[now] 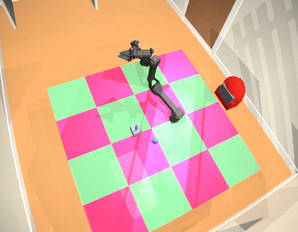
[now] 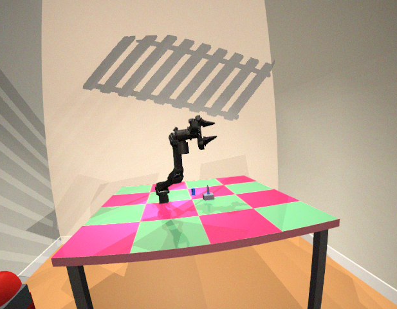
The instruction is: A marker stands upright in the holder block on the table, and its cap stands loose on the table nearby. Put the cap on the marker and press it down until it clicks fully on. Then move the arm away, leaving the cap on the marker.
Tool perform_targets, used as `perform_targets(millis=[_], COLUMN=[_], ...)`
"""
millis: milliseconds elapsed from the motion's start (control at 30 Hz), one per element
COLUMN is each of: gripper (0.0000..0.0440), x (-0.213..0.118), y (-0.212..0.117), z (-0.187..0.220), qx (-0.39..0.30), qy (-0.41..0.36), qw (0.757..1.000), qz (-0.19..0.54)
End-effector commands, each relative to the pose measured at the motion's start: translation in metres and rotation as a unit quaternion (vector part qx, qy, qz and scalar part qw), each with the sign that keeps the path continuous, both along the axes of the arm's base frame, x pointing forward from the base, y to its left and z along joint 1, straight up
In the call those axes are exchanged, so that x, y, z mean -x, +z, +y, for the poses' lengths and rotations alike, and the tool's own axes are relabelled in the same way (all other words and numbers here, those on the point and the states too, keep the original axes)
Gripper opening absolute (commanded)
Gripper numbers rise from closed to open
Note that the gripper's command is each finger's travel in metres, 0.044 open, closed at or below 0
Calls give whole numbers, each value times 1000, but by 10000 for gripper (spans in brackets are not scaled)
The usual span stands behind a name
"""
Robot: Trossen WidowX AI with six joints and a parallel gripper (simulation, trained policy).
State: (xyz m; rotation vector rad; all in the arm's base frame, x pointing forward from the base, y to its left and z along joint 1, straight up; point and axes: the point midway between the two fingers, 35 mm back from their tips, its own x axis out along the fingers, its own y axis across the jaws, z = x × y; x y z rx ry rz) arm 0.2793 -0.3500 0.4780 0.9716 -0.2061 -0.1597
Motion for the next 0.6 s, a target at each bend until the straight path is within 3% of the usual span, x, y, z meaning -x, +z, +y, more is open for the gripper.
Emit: perform_targets(millis=[0, 233, 567], gripper=[374, 199, 212], x=[0, 1, -2], y=[2, 14, 28], z=[1, 3, 12], qx=[3, 32, 65], qy=[2, 5, 20], qw=[1000, 999, 995], qz=[-3, -31, -68])
